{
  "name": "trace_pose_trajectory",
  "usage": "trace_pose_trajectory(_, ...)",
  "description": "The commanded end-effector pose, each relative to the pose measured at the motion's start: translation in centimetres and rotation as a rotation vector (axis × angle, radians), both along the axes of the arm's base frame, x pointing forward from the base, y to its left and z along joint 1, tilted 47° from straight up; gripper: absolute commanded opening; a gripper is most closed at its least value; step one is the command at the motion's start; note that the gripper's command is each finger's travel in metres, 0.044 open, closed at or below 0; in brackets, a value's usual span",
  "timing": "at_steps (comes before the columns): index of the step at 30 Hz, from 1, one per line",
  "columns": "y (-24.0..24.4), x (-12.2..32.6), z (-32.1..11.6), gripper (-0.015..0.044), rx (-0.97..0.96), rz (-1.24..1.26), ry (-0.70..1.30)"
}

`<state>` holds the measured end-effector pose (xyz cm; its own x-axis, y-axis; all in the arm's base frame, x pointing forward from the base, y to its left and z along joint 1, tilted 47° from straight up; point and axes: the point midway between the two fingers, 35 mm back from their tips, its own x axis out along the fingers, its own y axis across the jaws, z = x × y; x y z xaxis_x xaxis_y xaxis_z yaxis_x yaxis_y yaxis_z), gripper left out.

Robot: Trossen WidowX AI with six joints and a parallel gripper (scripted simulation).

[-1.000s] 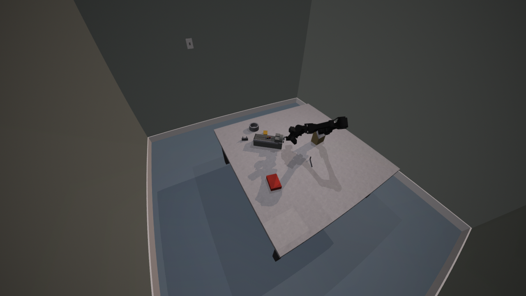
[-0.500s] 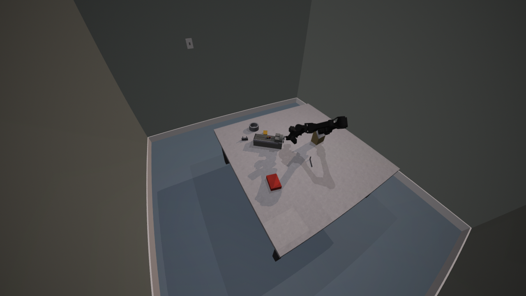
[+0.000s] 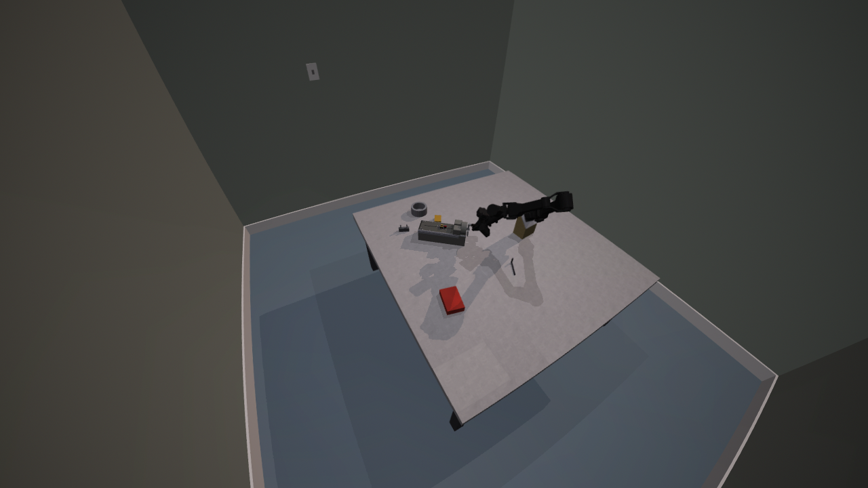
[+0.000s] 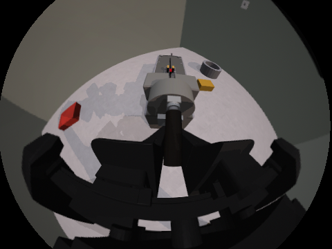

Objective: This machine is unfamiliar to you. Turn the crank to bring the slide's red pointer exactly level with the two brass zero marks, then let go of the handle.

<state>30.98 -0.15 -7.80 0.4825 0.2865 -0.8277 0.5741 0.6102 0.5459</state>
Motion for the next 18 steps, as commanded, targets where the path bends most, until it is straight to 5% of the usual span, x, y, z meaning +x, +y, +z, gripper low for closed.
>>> trace_pose_trajectory(1,-0.55,-0.56,-0.49,0.0000,-0.013,-0.016,0.018)
trace_pose_trajectory(18,-0.65,-0.76,-0.77,0.0000,-0.013,-0.016,0.018)
